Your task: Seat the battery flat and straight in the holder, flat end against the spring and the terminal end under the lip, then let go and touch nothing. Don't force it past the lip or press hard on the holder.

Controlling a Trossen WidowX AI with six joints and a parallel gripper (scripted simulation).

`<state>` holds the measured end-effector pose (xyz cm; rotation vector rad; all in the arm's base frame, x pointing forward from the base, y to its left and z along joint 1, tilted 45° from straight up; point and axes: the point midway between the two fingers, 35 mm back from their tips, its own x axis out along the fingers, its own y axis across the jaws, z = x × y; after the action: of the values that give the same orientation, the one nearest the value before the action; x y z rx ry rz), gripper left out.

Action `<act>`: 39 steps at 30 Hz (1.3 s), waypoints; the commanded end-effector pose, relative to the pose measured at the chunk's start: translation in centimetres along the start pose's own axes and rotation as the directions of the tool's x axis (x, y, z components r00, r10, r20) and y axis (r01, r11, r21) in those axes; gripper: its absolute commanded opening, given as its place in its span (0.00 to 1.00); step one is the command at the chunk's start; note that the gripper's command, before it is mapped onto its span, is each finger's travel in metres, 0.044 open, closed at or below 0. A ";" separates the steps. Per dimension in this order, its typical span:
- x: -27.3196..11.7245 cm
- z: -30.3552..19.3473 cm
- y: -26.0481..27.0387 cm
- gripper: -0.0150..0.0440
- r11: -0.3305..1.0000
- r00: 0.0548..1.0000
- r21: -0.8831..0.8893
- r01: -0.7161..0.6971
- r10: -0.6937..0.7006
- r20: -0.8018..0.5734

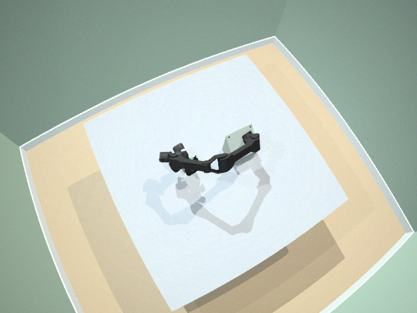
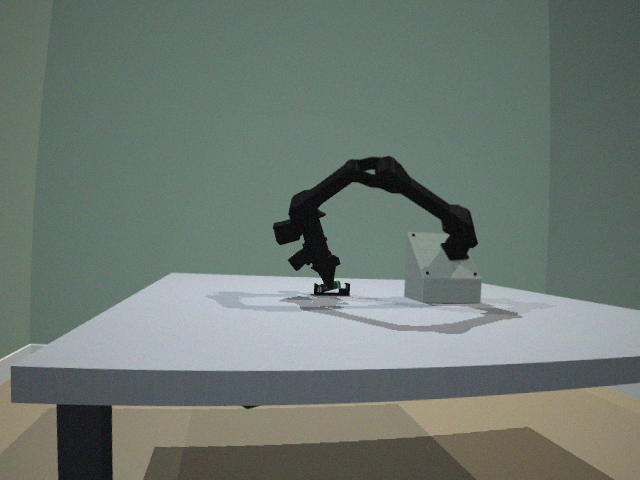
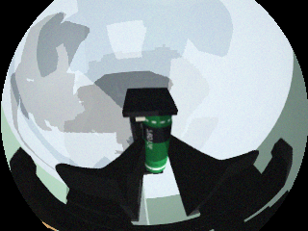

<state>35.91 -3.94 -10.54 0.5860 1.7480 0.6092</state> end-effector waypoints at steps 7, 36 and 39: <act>0.1 0.4 0.0 0.38 1.000 0.999 -0.005 0.003 -0.003 0.052; 0.5 -0.1 0.2 0.38 1.000 0.989 0.000 0.009 -0.009 0.147; 0.6 -0.2 0.2 0.38 1.000 0.988 0.001 0.010 -0.010 0.156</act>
<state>35.60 -3.66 -10.84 0.6009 1.6183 0.5407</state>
